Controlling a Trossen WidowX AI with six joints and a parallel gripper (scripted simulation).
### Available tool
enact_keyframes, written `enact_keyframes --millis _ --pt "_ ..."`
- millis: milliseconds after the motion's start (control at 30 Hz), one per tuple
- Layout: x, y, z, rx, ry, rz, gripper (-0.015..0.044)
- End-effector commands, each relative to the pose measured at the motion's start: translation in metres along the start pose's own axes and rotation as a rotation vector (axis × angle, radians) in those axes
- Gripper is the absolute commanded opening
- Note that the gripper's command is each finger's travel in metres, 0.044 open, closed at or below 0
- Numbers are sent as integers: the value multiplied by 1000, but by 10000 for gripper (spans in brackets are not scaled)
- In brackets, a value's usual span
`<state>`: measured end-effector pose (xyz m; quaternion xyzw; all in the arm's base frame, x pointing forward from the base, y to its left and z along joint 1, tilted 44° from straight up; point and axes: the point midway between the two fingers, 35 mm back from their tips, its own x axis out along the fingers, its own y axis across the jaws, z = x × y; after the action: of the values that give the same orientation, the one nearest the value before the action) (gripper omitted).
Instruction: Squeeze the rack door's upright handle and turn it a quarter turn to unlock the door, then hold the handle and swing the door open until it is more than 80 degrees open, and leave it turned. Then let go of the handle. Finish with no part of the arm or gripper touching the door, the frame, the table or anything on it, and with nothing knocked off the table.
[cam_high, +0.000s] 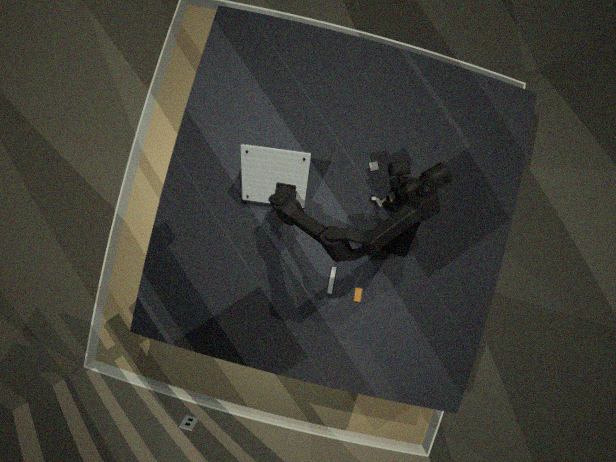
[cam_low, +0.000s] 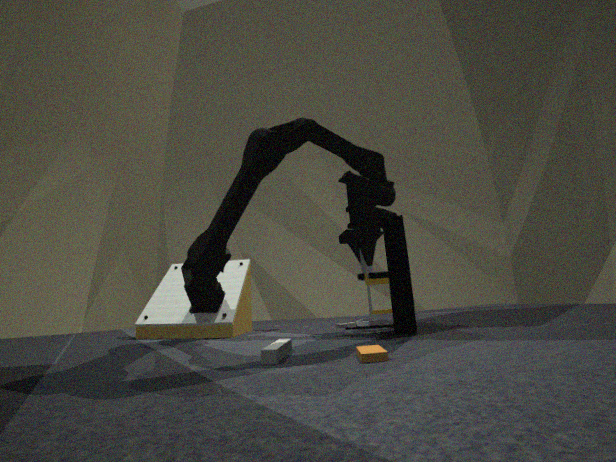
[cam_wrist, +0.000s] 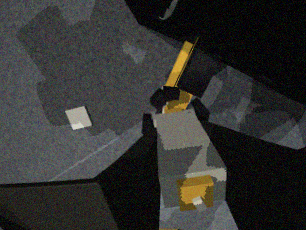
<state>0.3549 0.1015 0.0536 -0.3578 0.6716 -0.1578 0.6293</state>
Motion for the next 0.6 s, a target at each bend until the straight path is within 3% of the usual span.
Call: enact_keyframes --millis 0,567 --pt "1 0 -1 -212 5 -3 18" --pt "1 0 -1 -1049 6 0 18"
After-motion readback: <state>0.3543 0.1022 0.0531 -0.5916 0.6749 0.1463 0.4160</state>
